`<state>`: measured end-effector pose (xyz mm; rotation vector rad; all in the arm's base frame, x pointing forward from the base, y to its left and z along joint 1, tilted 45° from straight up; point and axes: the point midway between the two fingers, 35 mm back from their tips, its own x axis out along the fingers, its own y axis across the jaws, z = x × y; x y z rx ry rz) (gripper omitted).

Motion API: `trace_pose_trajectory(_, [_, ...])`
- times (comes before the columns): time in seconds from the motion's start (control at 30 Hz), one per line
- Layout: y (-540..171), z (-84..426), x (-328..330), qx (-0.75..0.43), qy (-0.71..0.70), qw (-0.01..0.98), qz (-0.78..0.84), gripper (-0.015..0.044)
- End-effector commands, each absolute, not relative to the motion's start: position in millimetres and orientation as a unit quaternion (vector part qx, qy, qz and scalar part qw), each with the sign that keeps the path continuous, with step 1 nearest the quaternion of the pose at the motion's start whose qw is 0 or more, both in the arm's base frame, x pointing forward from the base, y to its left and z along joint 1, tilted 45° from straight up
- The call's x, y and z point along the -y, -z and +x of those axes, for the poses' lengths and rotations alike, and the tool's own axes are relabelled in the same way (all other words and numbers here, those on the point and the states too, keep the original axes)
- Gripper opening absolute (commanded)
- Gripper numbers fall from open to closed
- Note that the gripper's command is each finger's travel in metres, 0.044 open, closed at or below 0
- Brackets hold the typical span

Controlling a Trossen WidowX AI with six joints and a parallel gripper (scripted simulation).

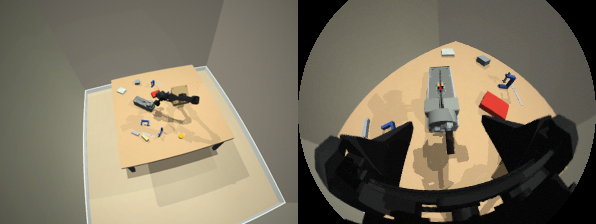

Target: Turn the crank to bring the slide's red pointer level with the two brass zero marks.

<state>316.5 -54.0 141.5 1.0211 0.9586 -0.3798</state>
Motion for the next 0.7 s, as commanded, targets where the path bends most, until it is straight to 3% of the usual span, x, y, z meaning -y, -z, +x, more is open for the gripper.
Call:
trace_pose_trajectory(0.0, [-133,313,48,-0.442,0.18,0.744,0.468,0.044])
trace_pose_trajectory(0.67, [-98,316,12,-0.442,0.18,0.743,0.469,0.044])
